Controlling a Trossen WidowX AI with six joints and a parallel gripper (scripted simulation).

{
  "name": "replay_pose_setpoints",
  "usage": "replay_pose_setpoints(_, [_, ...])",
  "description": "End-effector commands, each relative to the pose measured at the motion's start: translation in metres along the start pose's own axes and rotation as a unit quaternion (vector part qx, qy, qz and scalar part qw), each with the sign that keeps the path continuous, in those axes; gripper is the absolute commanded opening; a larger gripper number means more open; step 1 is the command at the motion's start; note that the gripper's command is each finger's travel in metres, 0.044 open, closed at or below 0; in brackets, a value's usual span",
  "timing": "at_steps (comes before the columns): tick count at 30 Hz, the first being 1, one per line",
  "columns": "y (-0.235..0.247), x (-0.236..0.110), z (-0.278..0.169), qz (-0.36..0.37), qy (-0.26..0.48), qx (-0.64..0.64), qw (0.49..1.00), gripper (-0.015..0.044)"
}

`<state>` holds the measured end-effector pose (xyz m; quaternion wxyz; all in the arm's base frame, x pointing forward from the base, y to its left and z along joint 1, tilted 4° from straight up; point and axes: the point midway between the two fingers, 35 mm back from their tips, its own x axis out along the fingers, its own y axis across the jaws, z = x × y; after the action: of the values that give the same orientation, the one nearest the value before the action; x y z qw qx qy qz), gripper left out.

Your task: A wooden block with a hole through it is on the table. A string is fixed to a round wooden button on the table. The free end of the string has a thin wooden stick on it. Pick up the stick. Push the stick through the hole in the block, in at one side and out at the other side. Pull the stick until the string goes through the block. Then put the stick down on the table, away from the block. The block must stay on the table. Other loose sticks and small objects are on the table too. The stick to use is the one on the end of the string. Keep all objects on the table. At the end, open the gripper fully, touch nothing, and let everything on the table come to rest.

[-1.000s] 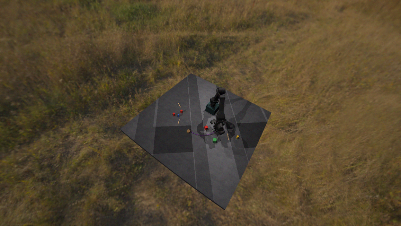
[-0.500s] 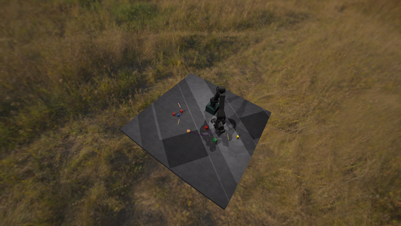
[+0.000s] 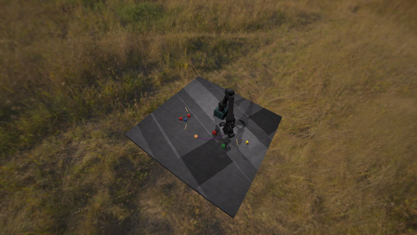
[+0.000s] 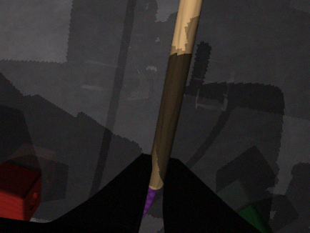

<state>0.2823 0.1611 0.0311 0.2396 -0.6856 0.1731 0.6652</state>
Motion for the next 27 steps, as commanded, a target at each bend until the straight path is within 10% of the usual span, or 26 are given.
replay_pose_setpoints(1, [0.000, 0.000, 0.000, 0.000, 0.000, 0.000, 1.000, 0.0000])
replay_pose_setpoints(27, [0.006, -0.022, -0.021, 0.011, -0.043, -0.003, 0.999, 0.0000])
